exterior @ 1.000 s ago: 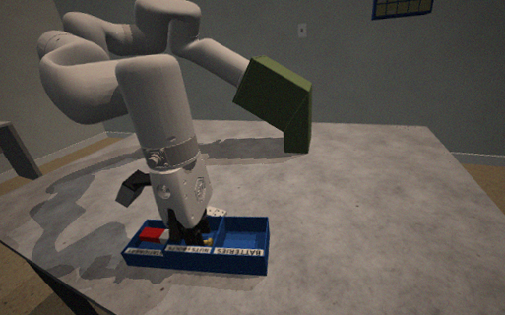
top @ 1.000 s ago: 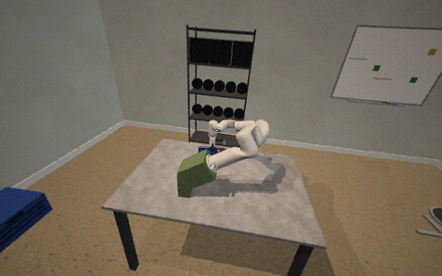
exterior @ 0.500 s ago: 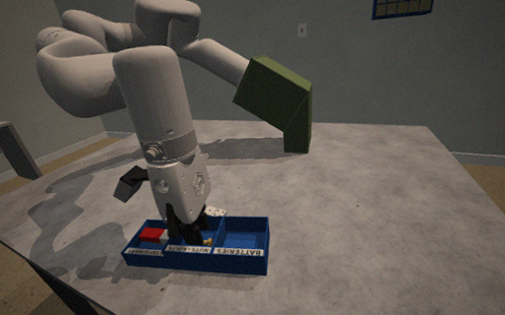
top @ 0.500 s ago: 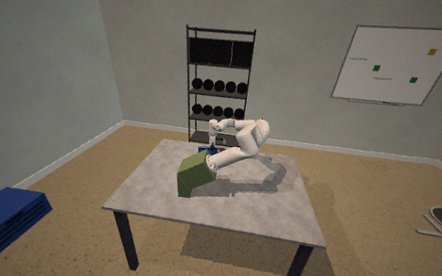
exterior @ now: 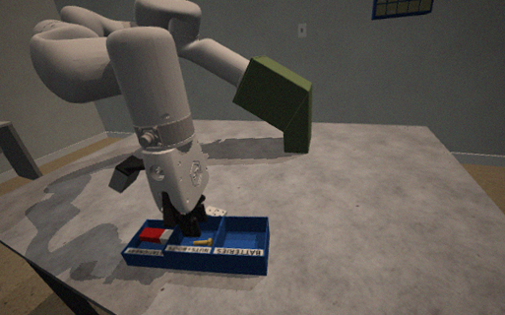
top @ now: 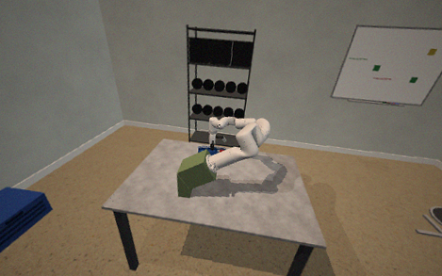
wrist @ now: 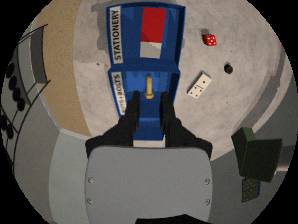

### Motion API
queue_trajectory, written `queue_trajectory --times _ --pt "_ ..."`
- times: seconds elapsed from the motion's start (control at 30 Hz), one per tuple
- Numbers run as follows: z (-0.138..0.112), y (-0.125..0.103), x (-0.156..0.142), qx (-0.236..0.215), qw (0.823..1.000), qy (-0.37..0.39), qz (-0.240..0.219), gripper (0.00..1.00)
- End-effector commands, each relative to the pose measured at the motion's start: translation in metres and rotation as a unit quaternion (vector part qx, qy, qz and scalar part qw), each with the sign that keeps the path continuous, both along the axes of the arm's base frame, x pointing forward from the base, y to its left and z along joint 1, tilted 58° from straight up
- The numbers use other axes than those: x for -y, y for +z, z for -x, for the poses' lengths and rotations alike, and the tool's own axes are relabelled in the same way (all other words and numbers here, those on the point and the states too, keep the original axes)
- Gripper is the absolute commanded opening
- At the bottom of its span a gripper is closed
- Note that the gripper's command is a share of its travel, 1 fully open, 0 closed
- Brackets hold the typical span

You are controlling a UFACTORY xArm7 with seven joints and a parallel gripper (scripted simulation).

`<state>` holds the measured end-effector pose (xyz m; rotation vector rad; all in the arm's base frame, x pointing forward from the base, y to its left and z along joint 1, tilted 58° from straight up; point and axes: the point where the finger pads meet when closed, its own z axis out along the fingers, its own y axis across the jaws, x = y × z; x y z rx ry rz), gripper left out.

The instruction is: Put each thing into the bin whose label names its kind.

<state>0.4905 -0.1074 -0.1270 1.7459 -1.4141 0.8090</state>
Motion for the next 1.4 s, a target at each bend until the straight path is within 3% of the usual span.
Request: queue_trajectory --times 0.0,0.27,0.37,0.43,0.5,0.83,0.93,1.37 --pt "-0.001 0.01 -0.018 0.001 1.0 0.003 -0.002 0.29" --pt "-0.001 0.012 -0.022 0.001 1.0 0.003 -0.002 0.29" --pt "0.02 0.023 -0.015 0.065 0.997 -0.037 -0.004 0.3" --pt "0.02 0.023 -0.015 0.065 0.997 -0.037 -0.004 0.3" --pt "0.035 0.03 -0.01 0.107 0.992 -0.064 -0.006 0.3" --pt "0.107 0.065 0.015 0.225 0.964 -0.138 -0.009 0.3" --pt "0.13 0.076 0.023 0.225 0.964 -0.138 -0.009 0.3" --pt "0.129 0.076 0.023 0.225 0.964 -0.138 -0.009 0.3"
